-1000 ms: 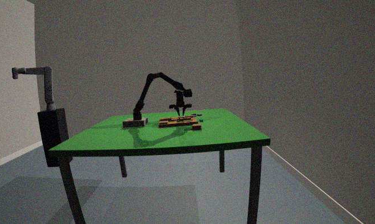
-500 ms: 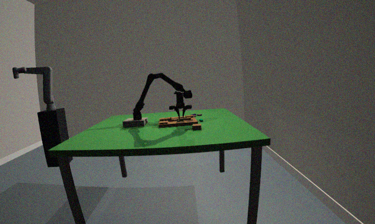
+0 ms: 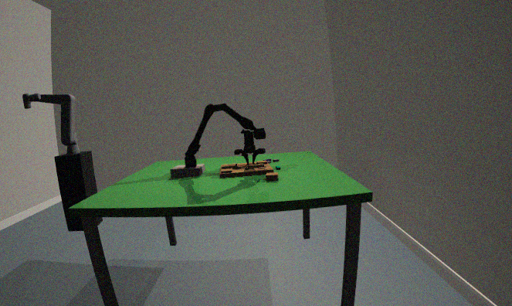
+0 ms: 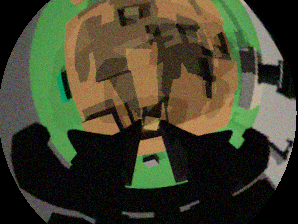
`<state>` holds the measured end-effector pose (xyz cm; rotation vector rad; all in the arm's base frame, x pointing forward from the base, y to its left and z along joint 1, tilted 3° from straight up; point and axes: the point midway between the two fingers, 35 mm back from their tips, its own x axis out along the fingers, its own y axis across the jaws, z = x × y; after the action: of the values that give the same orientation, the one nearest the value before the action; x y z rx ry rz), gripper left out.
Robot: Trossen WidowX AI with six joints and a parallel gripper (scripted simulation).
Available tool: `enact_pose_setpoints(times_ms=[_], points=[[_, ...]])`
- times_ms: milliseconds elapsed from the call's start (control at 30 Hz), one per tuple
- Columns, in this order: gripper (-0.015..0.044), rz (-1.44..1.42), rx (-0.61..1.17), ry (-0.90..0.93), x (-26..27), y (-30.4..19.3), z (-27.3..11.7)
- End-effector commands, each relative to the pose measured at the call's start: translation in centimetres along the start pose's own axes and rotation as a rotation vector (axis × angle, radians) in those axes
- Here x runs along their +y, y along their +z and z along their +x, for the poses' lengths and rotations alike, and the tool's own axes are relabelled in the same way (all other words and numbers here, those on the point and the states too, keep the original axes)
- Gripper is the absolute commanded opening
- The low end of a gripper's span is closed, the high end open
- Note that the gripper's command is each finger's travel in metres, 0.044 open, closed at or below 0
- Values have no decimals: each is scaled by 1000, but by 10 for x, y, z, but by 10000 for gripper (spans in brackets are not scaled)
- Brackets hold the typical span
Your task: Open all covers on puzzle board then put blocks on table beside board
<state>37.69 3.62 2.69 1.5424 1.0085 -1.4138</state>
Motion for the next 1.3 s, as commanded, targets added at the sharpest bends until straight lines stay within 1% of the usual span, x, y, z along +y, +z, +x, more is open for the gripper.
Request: enact_pose_setpoints(times_ms=[0,167,333,1267], points=[[110,0,0,1,0,0,0],[80,0,0,1,0,0,0],[80,0,0,1,0,0,-2],[80,4,2,-1,1,0,-39]])
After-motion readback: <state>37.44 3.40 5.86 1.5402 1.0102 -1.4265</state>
